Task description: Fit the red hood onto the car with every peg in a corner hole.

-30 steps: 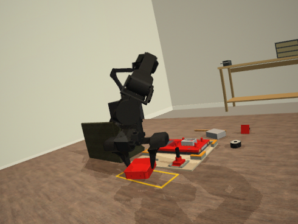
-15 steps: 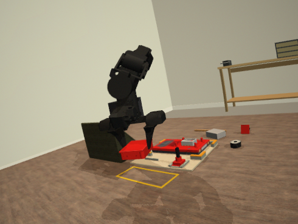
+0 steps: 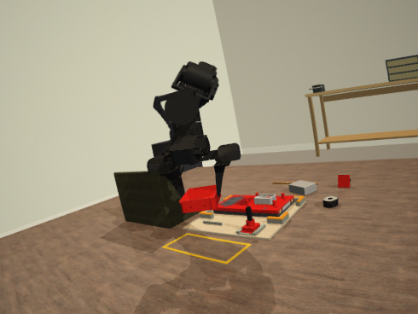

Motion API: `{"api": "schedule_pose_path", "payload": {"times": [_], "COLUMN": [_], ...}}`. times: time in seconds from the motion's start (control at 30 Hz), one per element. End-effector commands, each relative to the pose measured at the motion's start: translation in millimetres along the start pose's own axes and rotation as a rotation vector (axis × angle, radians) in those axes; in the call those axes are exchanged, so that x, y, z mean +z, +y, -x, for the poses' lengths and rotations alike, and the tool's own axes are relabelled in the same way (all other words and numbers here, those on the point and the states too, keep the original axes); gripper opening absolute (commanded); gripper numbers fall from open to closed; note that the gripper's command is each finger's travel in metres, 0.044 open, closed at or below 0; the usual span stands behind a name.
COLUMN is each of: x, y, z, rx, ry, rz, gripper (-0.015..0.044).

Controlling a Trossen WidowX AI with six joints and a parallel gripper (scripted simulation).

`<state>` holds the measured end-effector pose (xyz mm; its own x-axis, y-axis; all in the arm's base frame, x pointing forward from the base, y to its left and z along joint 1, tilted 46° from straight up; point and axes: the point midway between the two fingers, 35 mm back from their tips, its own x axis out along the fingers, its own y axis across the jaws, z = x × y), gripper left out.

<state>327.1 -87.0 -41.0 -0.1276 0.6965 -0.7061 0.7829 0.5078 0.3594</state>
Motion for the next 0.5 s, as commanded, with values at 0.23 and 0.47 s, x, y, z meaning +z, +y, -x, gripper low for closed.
{"api": "schedule_pose_path", "payload": {"times": [0.23,0.47], "x": [-51.9,-91.2], "y": [60.2,91.6], "z": [6.2,5.7], "rx": [-0.005,-0.003], "ry": [-0.014,-0.010], "rz": [0.386,0.638], "gripper": [0.0000,0.0000]}}
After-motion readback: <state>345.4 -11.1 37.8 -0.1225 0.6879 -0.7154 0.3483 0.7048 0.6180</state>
